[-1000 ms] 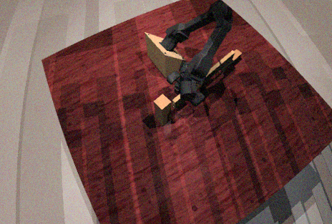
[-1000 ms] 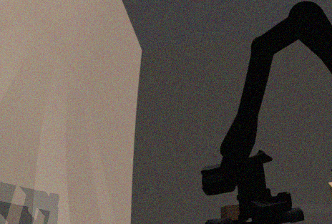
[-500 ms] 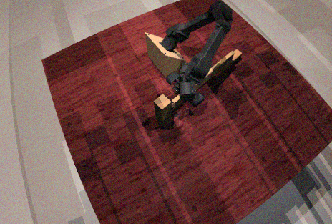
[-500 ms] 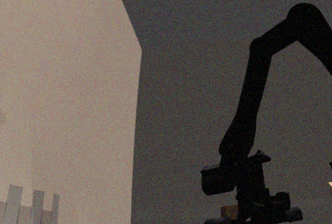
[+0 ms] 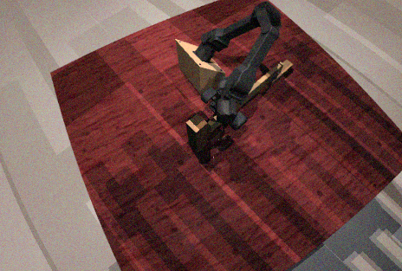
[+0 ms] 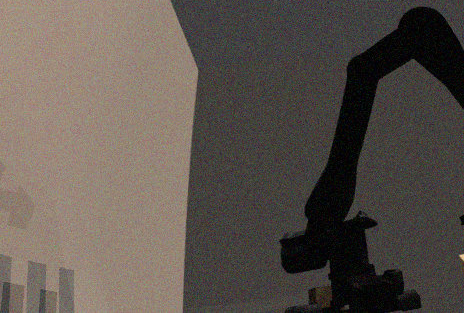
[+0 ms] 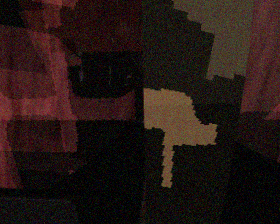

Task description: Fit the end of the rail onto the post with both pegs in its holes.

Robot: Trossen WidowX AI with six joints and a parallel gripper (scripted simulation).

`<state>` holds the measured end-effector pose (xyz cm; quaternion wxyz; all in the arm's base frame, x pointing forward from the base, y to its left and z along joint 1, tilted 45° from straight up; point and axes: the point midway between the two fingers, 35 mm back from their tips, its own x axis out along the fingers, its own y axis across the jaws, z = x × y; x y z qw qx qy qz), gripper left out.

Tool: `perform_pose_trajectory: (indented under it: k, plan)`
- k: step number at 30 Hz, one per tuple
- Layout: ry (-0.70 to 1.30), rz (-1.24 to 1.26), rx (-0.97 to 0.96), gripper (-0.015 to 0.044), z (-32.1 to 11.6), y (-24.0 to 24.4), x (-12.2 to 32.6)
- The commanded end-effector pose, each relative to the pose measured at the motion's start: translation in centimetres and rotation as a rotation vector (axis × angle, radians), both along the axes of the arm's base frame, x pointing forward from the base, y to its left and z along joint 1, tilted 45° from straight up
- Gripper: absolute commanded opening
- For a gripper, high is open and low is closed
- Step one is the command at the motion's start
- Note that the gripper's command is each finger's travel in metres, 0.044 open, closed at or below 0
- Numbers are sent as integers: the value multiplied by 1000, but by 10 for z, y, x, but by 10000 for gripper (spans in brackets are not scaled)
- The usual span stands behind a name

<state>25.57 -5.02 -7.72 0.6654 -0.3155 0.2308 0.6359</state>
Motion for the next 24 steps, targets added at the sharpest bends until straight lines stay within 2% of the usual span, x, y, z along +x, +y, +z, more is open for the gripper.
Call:
perform_pose_trajectory:
  k: [1, 24]
  plan:
    - [-7, -5, -4, 0, 0, -4, 2]
    - [-7, -5, -4, 0, -4, -8, 2]
